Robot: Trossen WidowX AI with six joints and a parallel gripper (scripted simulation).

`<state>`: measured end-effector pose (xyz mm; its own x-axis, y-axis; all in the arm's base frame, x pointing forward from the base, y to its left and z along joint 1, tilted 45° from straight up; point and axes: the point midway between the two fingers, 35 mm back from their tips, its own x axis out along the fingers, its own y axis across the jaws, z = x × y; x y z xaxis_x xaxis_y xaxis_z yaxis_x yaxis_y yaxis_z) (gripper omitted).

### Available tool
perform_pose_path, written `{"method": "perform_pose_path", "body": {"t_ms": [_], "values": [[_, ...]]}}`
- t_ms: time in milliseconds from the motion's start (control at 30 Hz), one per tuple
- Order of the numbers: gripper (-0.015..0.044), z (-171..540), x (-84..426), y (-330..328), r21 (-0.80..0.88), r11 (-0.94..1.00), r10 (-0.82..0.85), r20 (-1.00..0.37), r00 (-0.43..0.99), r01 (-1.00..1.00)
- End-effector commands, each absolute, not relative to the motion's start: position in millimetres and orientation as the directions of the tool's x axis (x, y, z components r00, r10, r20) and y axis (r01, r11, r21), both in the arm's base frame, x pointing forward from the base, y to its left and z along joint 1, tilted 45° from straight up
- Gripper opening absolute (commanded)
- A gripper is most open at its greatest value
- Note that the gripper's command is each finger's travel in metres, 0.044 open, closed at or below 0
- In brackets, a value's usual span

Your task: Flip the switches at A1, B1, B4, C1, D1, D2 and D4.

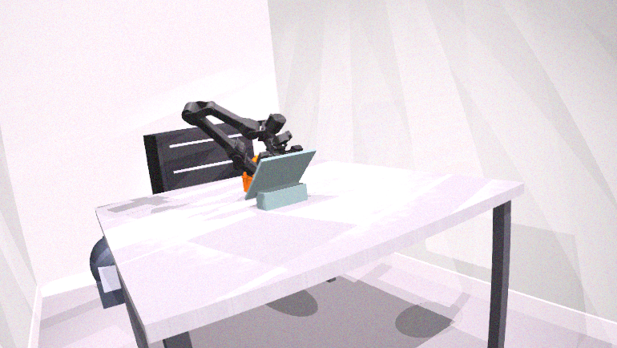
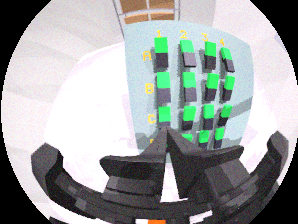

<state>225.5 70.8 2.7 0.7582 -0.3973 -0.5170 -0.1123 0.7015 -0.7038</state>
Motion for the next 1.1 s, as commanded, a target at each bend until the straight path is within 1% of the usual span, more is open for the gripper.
{"method": "perform_pose_path", "body": {"t_ms": [0,1067], "values": [[0.0000,1.7,225.2,70.5,-0.706,0.699,-0.397,-0.520,0.756,-0.118],[0.0000,0.1,227.5,69.2,-0.706,0.699,-0.397,-0.520,0.757,-0.118]]}}
